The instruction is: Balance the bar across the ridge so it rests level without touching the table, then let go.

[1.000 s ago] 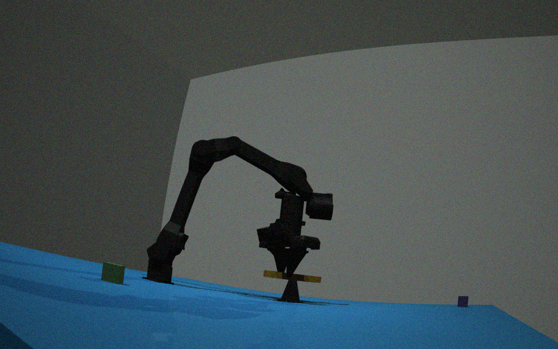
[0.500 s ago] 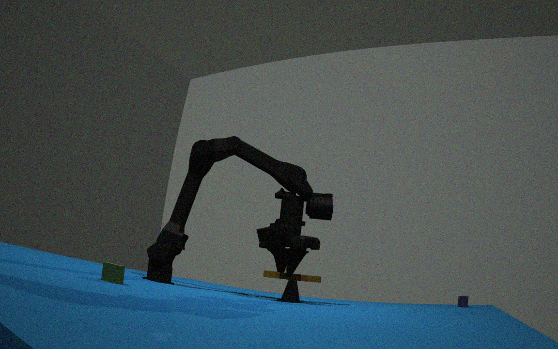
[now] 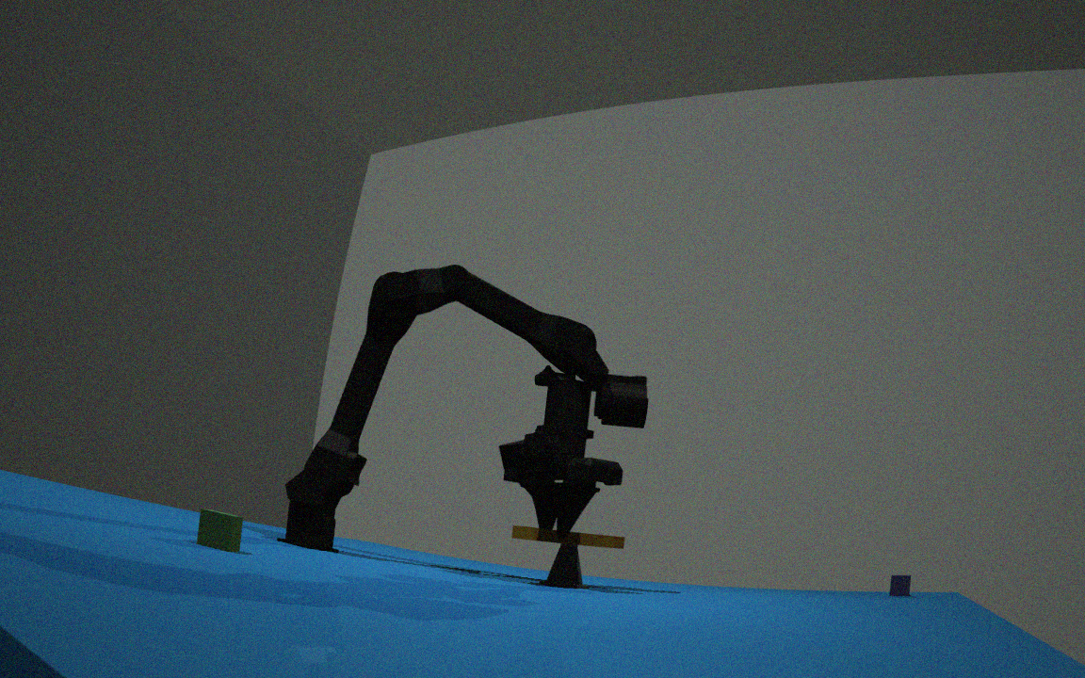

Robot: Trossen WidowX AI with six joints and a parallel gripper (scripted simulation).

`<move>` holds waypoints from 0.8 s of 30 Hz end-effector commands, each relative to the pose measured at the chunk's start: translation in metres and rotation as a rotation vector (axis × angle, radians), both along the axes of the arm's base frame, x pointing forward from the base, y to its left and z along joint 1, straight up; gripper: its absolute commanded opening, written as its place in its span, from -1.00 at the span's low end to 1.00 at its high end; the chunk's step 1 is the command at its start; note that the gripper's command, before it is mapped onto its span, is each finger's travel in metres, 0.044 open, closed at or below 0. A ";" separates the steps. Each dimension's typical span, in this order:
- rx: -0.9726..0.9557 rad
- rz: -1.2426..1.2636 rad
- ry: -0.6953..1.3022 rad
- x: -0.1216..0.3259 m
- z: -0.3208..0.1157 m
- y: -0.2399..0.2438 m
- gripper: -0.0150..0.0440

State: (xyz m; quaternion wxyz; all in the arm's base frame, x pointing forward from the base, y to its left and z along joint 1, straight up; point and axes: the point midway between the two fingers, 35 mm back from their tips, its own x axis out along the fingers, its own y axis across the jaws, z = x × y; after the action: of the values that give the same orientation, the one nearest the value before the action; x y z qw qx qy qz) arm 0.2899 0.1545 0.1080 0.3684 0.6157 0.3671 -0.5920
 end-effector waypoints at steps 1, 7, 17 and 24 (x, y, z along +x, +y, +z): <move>0.000 0.000 0.001 0.000 0.000 0.000 -0.49; 0.000 0.000 0.001 0.000 0.000 0.000 -0.49; 0.000 0.000 0.001 0.000 0.000 0.000 0.07; 0.000 0.000 0.001 0.000 0.000 0.000 0.07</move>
State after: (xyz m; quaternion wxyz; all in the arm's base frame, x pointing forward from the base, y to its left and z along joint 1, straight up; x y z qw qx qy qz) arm 0.2899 0.1546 0.1080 0.3683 0.6157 0.3672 -0.5920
